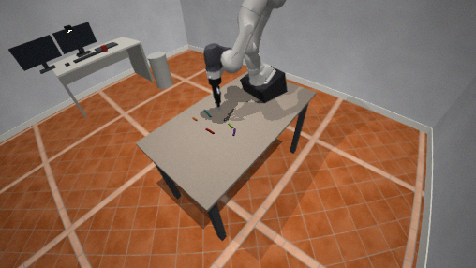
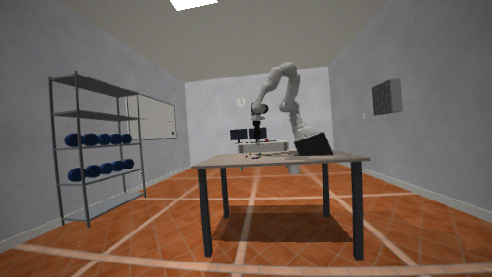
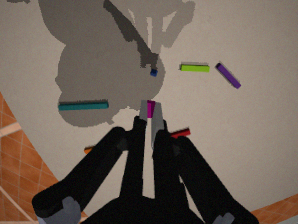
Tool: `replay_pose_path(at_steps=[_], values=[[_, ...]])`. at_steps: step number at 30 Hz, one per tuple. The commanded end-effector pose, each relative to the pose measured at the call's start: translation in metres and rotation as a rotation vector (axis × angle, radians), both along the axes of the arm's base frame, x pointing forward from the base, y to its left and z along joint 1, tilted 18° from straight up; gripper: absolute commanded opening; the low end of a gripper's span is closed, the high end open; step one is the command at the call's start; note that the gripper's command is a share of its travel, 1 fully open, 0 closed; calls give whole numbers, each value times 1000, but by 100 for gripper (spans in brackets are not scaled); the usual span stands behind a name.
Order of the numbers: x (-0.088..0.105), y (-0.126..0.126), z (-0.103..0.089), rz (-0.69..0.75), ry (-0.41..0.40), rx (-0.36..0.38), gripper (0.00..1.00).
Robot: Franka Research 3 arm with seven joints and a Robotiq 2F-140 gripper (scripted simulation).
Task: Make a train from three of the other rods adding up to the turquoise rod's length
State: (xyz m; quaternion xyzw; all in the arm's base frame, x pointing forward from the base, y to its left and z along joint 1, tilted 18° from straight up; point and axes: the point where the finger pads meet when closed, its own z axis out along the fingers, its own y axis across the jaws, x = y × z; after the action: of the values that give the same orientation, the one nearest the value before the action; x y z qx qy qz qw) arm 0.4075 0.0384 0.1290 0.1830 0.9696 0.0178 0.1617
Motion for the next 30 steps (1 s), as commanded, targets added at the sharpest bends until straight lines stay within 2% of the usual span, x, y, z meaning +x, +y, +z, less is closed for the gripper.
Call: replay_pose_path(at_steps=[1, 13, 20, 24, 30], values=[[-5, 1, -3, -125, 8, 36, 3], [-5, 1, -3, -125, 8, 36, 3], [-2, 1, -10, -124, 7, 37, 3], [3, 1, -26, -124, 7, 37, 3], [14, 1, -62, -124, 7, 37, 3]])
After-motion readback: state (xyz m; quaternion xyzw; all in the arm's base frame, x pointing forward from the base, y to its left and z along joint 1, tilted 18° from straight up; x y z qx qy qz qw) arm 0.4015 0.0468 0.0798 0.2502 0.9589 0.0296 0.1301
